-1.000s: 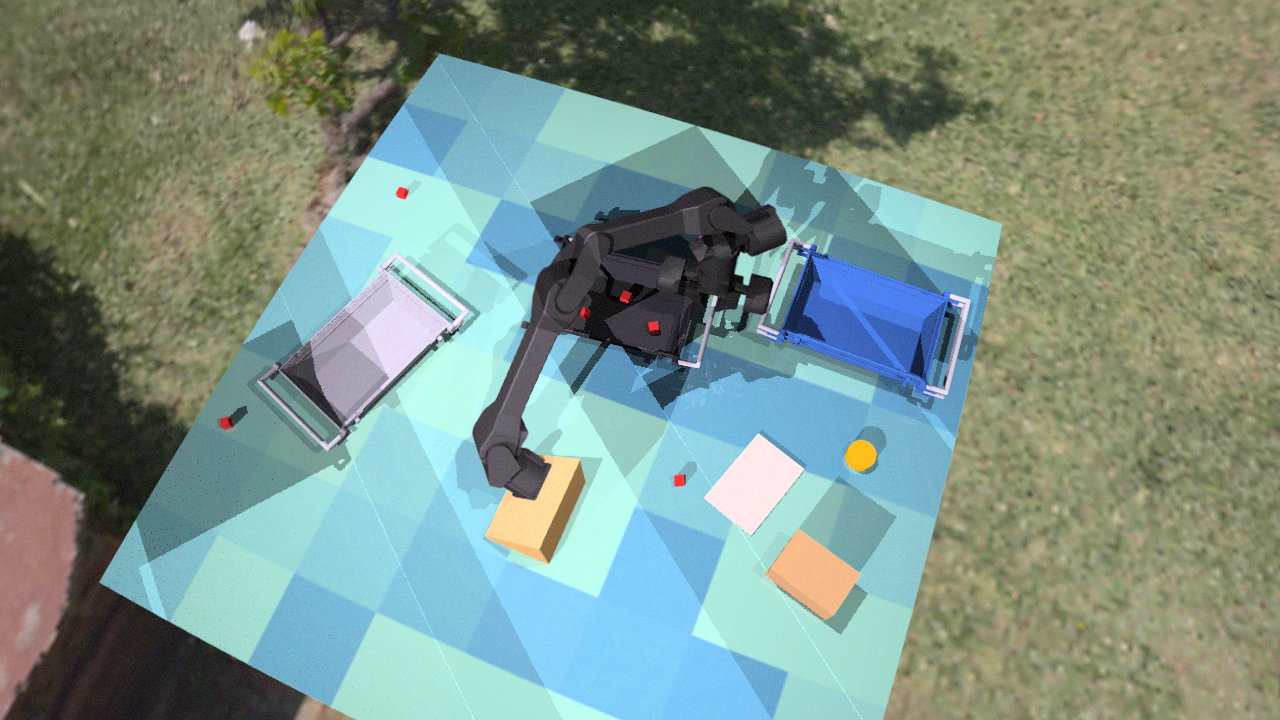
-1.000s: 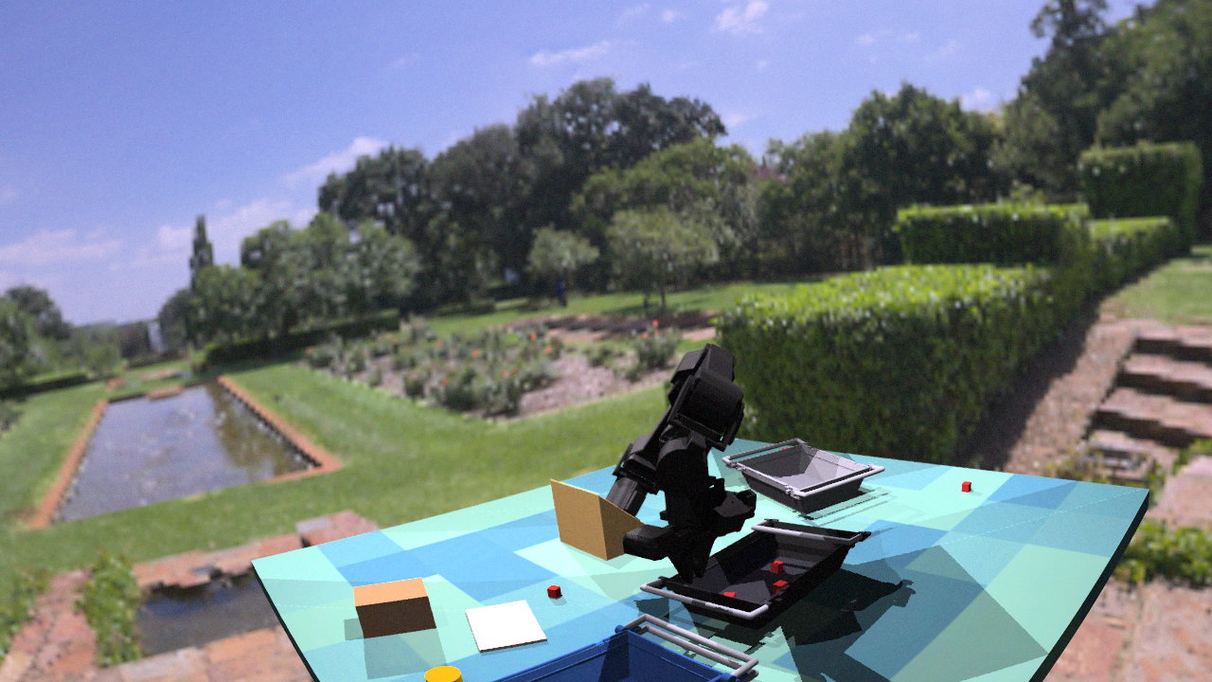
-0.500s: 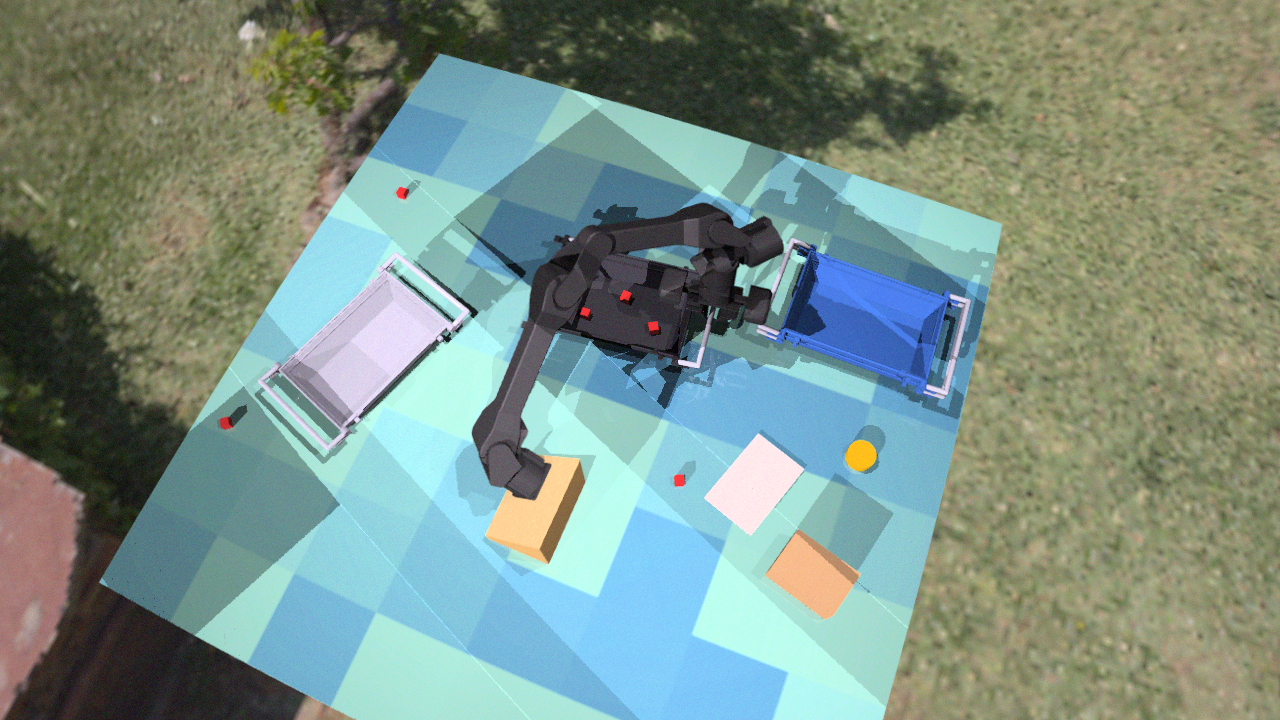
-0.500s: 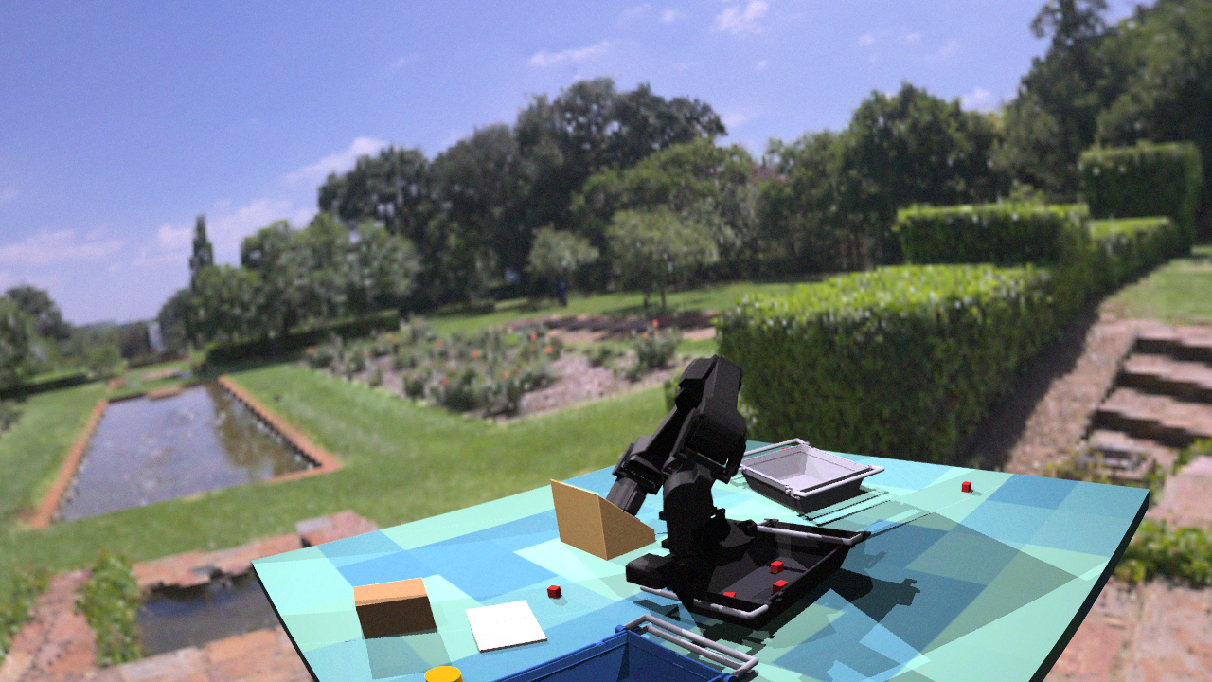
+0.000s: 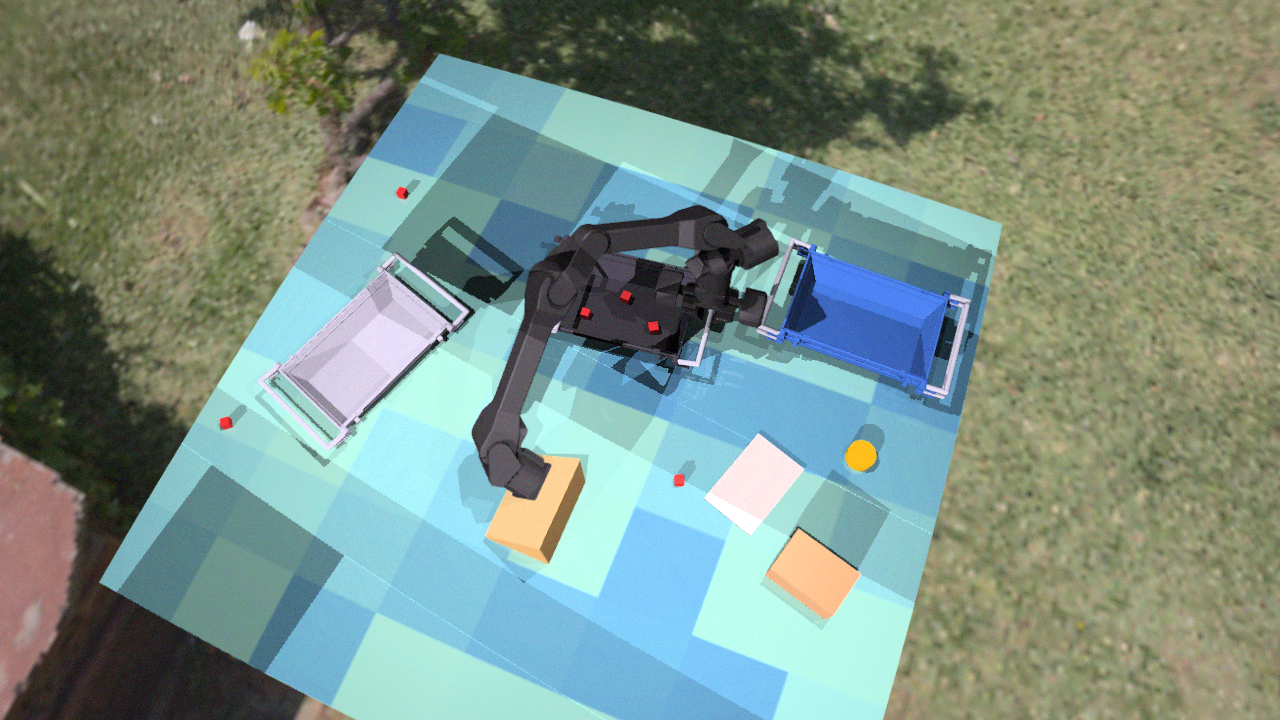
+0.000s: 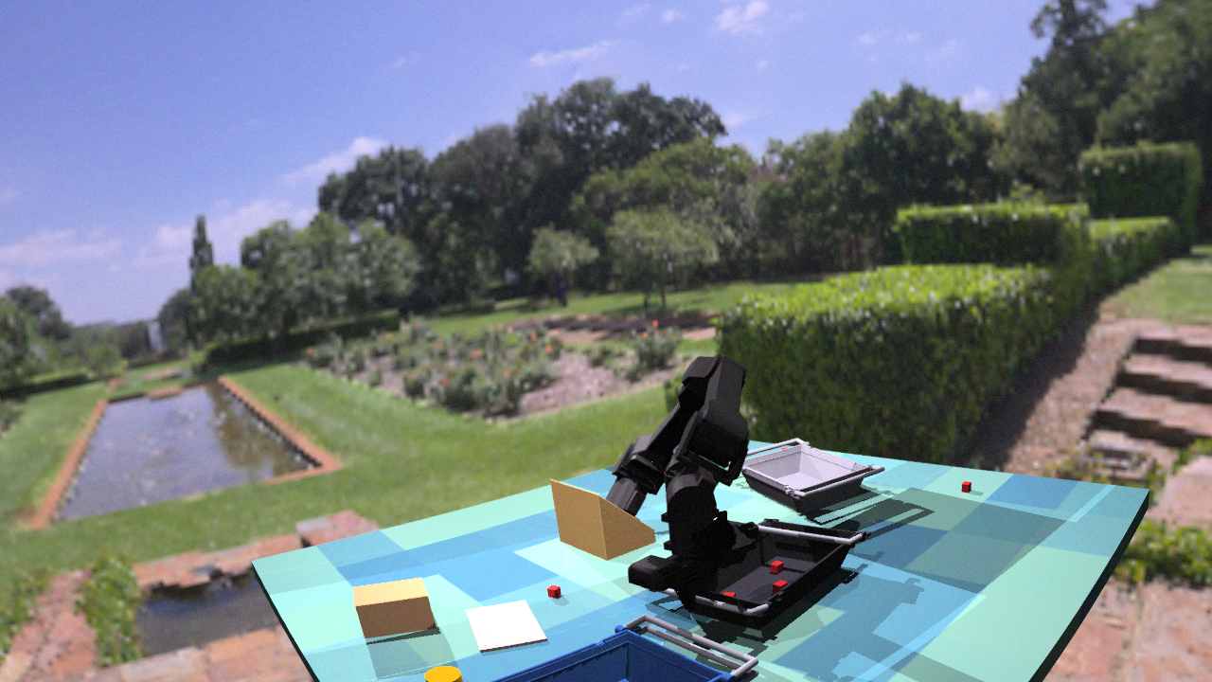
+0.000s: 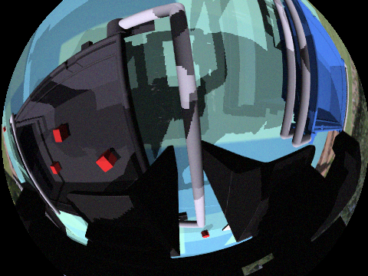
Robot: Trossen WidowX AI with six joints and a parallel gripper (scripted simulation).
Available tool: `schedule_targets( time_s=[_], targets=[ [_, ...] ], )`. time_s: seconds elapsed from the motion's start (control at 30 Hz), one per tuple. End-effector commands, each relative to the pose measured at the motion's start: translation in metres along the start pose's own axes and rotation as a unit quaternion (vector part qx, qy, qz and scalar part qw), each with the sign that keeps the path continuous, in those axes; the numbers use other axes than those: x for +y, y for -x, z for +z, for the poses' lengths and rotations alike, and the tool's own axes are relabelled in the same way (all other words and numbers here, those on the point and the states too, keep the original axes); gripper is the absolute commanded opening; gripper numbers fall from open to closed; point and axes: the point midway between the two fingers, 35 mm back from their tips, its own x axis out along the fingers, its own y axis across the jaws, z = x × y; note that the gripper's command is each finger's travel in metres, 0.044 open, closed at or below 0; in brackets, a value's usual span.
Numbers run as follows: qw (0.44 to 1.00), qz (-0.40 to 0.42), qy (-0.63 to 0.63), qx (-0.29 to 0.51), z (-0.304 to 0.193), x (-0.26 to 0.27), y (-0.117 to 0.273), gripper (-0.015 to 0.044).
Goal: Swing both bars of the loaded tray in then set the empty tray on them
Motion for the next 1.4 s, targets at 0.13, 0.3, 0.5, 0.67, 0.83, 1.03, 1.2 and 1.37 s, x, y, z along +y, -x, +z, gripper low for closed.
schedule_targets(
  time_s=[0.13,0.3,0.5,0.67,0.83,1.03,1.2,1.37],
  targets=[
    [1.0,0.003,0.0,-0.002,0.001,0.021,0.019,0.0087],
    [1.0,0.003,0.0,-0.001,0.001,0.035,0.021,0.0087],
    [1.0,0.004,0.0,-0.001,0.001,0.053,0.015,0.0087],
    [1.0,0.005,0.0,-0.001,0.001,0.068,0.001,0.0087],
    [1.0,0.004,0.0,-0.001,0.001,0.069,0.004,0.0087],
    [1.0,0.004,0.0,-0.001,0.002,0.065,0.03,0.0087],
    [1.0,0.004,0.0,-0.001,0.002,0.064,0.044,0.0087],
    [1.0,0.005,-0.003,-0.003,0.002,0.065,0.036,0.0087]
  ],
)
